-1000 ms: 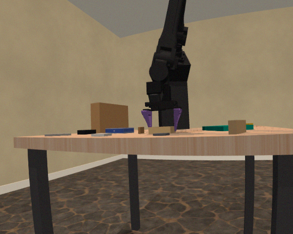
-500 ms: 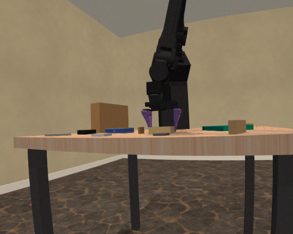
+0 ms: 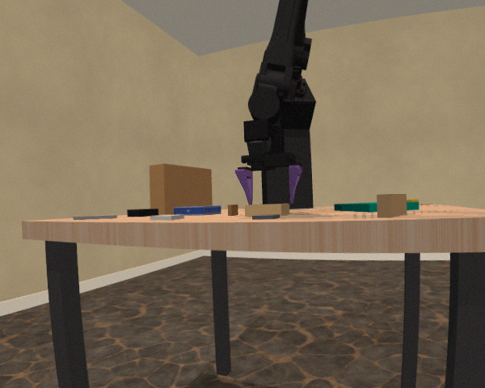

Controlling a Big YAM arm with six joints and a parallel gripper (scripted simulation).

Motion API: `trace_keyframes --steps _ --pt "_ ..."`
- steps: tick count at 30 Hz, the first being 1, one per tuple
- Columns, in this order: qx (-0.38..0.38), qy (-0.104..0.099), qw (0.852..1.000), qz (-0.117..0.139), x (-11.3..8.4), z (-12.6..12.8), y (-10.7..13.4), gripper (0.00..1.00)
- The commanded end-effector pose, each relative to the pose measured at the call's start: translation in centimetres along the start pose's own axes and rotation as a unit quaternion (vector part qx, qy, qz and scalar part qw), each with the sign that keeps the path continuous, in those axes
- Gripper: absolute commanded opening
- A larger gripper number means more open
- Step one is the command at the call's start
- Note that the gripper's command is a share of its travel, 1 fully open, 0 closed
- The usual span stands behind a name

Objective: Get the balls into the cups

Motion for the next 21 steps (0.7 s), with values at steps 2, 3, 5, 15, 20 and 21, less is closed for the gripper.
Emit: trace_keyframes --steps 2,3,5,15,20,21 --pt "-0.001 0.008 1.0 -0.006 -2.4 -1.0 -0.5 0.87" --pt "-0.001 0.008 1.0 -0.006 -2.7 -1.0 -0.5 0.87" --pt "-0.001 0.008 1.0 -0.006 -3.3 -1.0 -0.5 0.87" --pt "-0.001 0.008 1.0 -0.007 -5.8 -1.0 -0.6 0.87" --pt "-0.001 0.009 1.0 -0.008 -6.8 -0.9 -0.5 0.87" --pt "-0.001 0.009 1.0 -0.008 -6.9 -0.9 -0.5 0.87"
Point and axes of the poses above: the point where the finger pads meet when closed, its own x axis out along the fingers, its own z axis across the jaws, y = z × x, the point moved 1 cm from there along -x, back along the fingers, and after that the axes turned 15 degrees about -x, right-handed, at the moved point
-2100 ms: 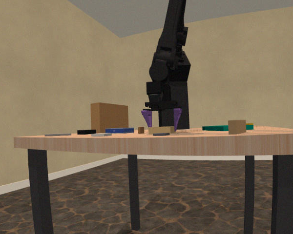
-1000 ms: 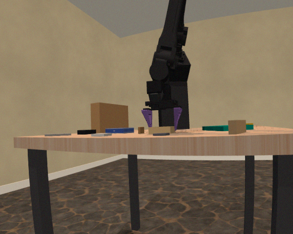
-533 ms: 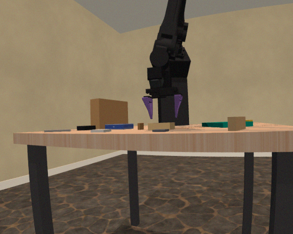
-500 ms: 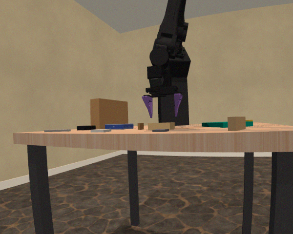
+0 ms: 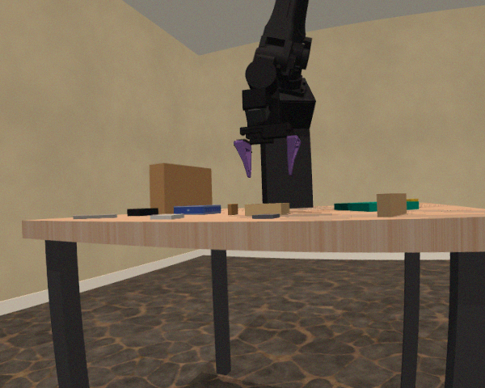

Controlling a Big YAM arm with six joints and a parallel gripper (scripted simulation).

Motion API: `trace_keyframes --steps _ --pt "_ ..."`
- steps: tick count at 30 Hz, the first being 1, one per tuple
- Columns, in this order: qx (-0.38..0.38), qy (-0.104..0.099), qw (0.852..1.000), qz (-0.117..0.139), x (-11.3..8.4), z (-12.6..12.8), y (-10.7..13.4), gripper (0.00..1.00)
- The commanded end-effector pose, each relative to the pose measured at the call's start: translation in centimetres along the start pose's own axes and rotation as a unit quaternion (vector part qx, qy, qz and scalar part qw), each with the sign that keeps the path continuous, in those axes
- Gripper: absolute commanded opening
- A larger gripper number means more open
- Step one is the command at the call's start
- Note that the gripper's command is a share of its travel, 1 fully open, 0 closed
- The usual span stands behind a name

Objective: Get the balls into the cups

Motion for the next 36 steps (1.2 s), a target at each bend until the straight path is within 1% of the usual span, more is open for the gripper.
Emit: trace_keyframes --steps 1,4,6,36 --pt "-0.002 0.008 1.0 -0.007 -1.44 -0.87 -0.49 0.87" --pt "-0.003 0.008 1.0 -0.009 -1.68 -0.91 -0.73 0.87" --pt "0.0 0.007 1.0 0.0 -1.28 -0.95 -0.02 0.87" --pt "0.0 0.007 1.0 -0.003 -1.32 -0.98 -0.22 0.87"
Point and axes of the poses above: the point where the finger pads meet when closed, its own x axis out along the fingers, its own z axis across the jaws, y = z × x, the point moved 1 cm from there along -x, back along the fingers, and after that the axes turned 15 degrees about -x, right-handed, at the moved point
